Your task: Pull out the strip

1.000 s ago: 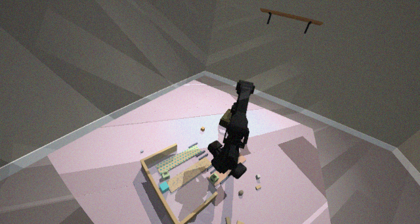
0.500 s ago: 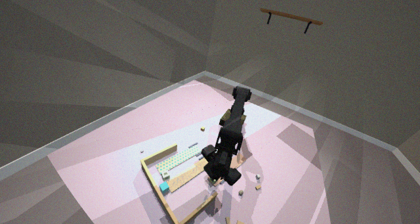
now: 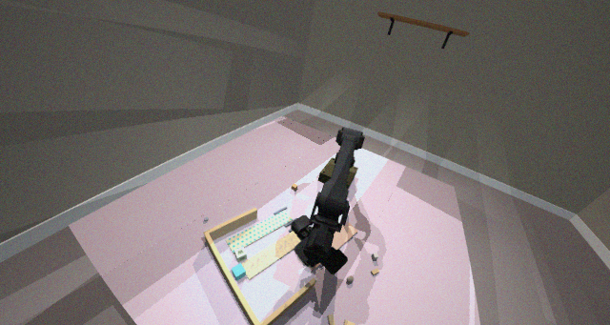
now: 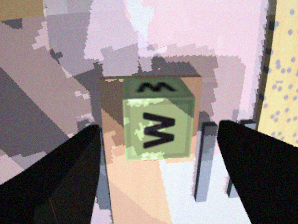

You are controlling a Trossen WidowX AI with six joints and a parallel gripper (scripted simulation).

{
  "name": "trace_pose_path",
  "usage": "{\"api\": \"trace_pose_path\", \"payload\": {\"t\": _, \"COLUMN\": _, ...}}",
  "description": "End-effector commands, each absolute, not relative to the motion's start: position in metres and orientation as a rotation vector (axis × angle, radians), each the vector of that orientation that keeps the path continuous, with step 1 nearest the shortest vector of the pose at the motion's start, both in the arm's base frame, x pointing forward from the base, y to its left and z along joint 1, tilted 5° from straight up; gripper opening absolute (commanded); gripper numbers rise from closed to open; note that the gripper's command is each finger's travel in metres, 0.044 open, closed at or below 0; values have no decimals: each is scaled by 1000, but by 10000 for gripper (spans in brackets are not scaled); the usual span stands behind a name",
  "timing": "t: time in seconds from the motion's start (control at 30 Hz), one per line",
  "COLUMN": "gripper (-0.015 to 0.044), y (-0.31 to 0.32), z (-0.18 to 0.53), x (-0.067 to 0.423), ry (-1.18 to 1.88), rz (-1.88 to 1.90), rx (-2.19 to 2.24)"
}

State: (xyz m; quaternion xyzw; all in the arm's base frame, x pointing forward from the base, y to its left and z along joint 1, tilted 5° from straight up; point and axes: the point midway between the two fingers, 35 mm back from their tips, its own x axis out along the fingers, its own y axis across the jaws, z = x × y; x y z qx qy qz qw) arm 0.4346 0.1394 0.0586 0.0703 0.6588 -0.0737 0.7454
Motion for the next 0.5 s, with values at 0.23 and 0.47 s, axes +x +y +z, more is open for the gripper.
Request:
{"api": "trace_pose_path", "payload": {"t": 0.23, "gripper": 250, "y": 140, "z": 39, "x": 436, "ry": 1447, "rz": -156, "rx": 152}}
{"api": "trace_pose_path", "payload": {"t": 0.47, "gripper": 250, "y": 139, "z": 31, "x": 437, "ry": 1447, "rz": -156, "rx": 152}}
